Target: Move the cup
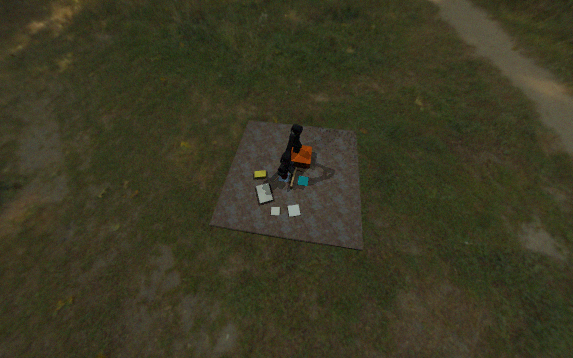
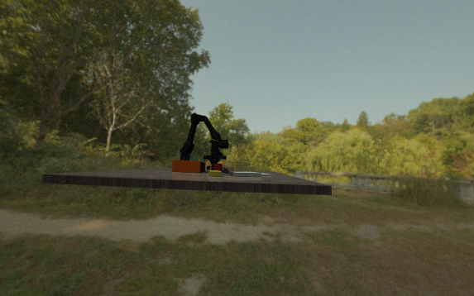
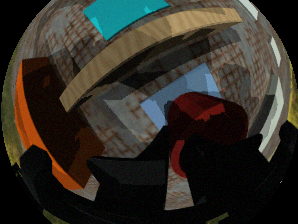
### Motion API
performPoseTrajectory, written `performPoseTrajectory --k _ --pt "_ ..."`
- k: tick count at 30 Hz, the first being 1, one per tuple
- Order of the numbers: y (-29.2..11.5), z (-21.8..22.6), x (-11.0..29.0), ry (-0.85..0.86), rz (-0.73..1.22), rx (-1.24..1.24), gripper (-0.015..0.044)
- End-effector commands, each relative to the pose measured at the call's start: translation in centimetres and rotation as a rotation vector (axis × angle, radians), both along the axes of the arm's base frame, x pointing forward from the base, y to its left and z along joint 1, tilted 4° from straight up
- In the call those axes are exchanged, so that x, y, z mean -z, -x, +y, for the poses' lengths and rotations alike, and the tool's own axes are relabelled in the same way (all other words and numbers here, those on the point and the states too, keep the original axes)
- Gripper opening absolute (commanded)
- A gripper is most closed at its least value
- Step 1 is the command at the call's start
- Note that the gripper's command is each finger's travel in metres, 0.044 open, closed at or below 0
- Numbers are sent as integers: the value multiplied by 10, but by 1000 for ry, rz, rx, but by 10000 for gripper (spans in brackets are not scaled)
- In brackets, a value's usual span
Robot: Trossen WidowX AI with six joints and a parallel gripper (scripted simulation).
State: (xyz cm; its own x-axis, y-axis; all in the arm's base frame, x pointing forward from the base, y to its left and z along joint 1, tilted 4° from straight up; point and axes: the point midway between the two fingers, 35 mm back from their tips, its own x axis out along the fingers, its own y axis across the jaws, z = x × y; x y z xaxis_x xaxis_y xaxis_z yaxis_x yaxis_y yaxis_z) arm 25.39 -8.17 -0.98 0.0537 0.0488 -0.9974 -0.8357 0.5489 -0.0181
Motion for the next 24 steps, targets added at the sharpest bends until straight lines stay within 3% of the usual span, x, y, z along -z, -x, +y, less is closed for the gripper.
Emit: performPoseTrajectory --k 1,24 --pt "0 0 -4 -1 1 0 0" --pt "2 -7 -78 -5 1 5 0"
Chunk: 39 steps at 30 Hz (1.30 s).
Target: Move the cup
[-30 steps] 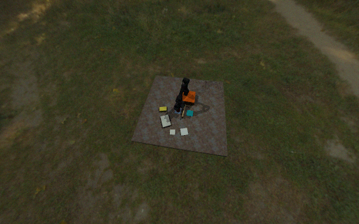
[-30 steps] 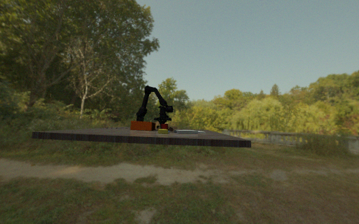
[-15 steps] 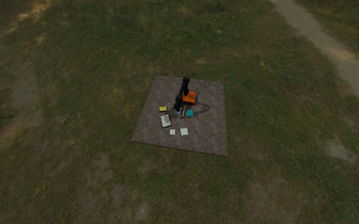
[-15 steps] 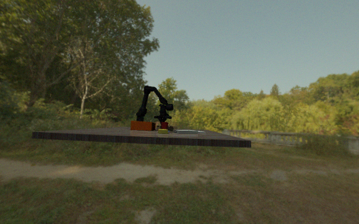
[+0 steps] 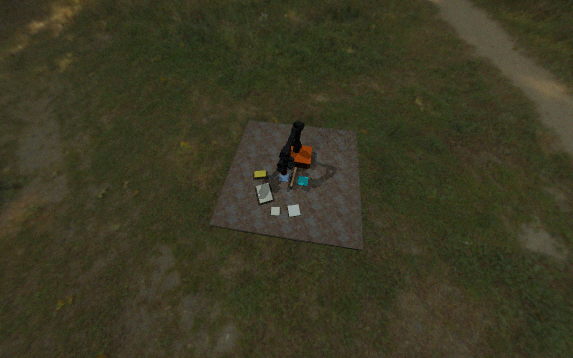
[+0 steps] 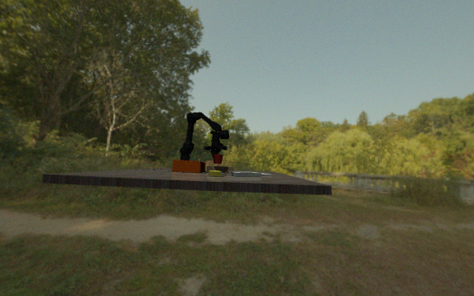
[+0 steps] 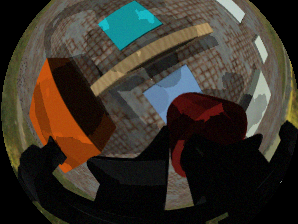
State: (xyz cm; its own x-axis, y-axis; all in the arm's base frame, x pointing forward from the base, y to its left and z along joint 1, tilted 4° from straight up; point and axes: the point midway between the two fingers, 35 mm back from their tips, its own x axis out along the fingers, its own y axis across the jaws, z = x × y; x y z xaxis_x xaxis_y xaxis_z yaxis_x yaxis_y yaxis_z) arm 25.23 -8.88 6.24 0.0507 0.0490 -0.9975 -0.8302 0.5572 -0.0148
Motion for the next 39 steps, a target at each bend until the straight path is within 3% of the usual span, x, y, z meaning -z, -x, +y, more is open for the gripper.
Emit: performPoseTrajectory --k 1,21,39 --pt "0 -1 -6 -5 -3 -5 0" --pt "0 0 -3 0 0 0 0" --pt "-5 31 -6 -6 -3 -3 0"
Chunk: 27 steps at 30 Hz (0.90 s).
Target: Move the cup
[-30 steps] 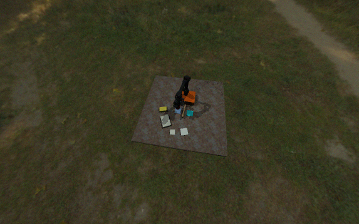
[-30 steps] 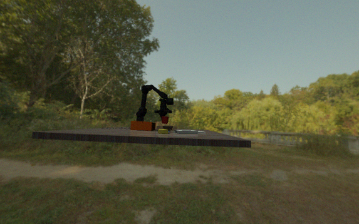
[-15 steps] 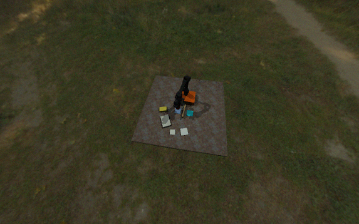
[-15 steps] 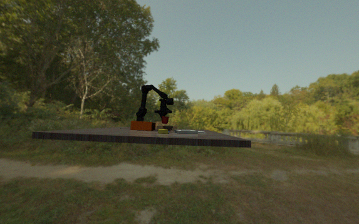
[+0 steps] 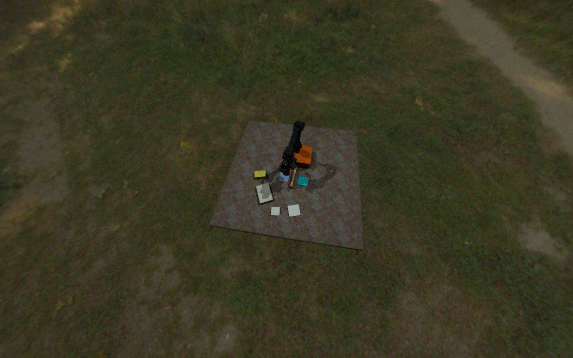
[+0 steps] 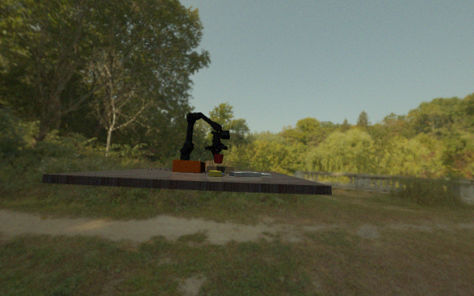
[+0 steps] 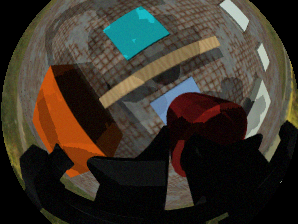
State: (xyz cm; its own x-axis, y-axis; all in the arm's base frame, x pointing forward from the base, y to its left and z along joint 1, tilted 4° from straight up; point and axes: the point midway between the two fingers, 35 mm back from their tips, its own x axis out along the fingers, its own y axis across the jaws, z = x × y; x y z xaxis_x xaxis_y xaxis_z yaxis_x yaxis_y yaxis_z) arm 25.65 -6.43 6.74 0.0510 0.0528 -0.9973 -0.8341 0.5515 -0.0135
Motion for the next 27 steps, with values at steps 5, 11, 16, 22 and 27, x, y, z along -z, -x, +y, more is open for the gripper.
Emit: performPoseTrajectory --k 5,11,16,22,27 --pt "-2 16 -2 -4 -2 3 0" --pt "-4 27 -3 -5 -3 3 0" --pt "-6 36 -4 -6 -3 3 0" --pt "-8 47 -5 -7 -3 2 0" --pt "-9 56 -6 -8 -3 2 0"
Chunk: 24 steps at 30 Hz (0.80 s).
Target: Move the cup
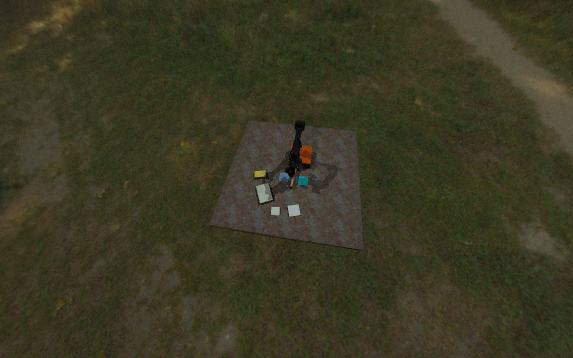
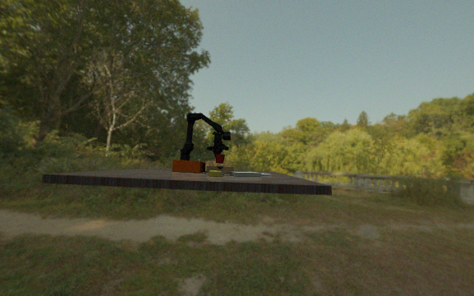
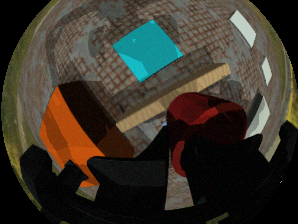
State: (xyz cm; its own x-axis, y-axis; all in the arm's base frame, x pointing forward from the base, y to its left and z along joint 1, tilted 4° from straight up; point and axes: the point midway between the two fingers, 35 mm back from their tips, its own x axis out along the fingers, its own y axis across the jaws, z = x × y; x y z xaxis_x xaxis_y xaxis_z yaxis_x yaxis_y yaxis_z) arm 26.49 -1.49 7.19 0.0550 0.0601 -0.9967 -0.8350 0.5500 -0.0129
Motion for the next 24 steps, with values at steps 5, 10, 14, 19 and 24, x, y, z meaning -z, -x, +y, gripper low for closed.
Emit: performPoseTrajectory --k 5,10,14,19,24 --pt "-2 16 -2 -1 0 4 0" --pt "-4 25 -3 -2 0 4 0" --pt "-5 33 -4 -3 0 4 0" --pt "-6 42 -5 -4 0 4 0" --pt "-7 52 -6 -4 0 4 0"
